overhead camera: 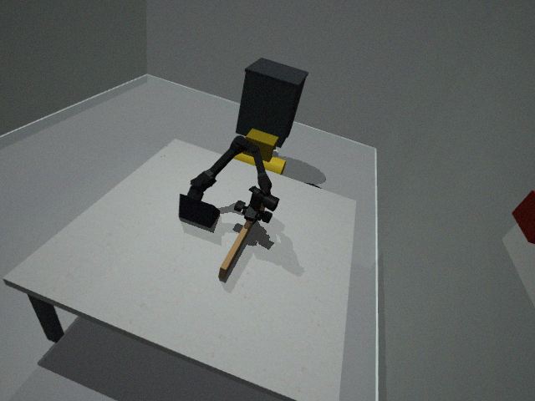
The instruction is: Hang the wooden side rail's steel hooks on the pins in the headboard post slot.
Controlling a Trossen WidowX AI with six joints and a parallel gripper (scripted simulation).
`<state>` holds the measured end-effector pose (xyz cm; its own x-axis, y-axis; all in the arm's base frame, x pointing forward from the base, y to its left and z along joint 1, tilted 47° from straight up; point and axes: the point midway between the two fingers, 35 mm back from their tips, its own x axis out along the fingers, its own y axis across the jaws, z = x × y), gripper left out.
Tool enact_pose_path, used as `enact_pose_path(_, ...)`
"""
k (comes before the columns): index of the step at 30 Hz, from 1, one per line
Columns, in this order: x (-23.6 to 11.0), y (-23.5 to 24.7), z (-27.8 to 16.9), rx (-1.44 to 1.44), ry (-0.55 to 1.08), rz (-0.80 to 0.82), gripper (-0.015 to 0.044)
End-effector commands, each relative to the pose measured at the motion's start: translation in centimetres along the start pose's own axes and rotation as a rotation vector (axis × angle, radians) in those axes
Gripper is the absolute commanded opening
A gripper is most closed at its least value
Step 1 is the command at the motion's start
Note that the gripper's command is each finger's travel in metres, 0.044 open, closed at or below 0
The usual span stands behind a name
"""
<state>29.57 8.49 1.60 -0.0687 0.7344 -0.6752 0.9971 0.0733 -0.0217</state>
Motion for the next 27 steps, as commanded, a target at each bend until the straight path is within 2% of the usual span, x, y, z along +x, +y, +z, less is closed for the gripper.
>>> enact_pose_path(1, -0.58, 0.48, -0.12, -0.009, -0.01, 0.019, 0.0)
enact_pose_path(27, -0.61, 0.77, -0.42, -0.009, -0.01, 0.019, 0.0)
